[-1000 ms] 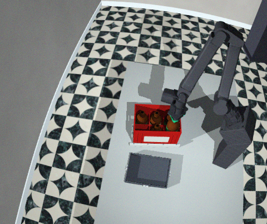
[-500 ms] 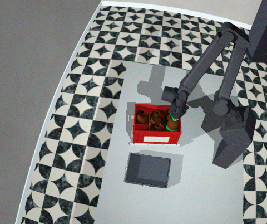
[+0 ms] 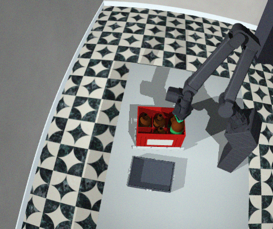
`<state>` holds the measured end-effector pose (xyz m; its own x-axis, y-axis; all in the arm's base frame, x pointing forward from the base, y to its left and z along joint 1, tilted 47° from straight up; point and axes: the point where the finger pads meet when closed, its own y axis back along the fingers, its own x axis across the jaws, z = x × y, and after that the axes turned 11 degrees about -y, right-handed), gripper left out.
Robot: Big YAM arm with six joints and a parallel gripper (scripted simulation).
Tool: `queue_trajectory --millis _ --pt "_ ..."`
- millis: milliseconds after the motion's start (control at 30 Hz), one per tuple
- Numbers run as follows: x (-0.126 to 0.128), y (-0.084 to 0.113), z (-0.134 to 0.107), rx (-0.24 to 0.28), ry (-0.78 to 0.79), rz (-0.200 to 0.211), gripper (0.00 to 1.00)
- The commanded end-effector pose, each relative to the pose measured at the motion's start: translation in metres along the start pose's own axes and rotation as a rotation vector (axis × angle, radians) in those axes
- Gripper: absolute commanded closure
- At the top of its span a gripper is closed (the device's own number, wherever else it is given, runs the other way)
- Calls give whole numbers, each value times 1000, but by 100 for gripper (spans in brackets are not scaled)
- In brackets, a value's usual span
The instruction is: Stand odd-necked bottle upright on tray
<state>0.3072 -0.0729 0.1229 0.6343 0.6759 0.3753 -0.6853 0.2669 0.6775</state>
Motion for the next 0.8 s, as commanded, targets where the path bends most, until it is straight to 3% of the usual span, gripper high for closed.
queue_trajectory --millis 0,767 --pt "11 10 11 -21 -8 22 100" --pt "12 12 12 -23 -8 23 100"
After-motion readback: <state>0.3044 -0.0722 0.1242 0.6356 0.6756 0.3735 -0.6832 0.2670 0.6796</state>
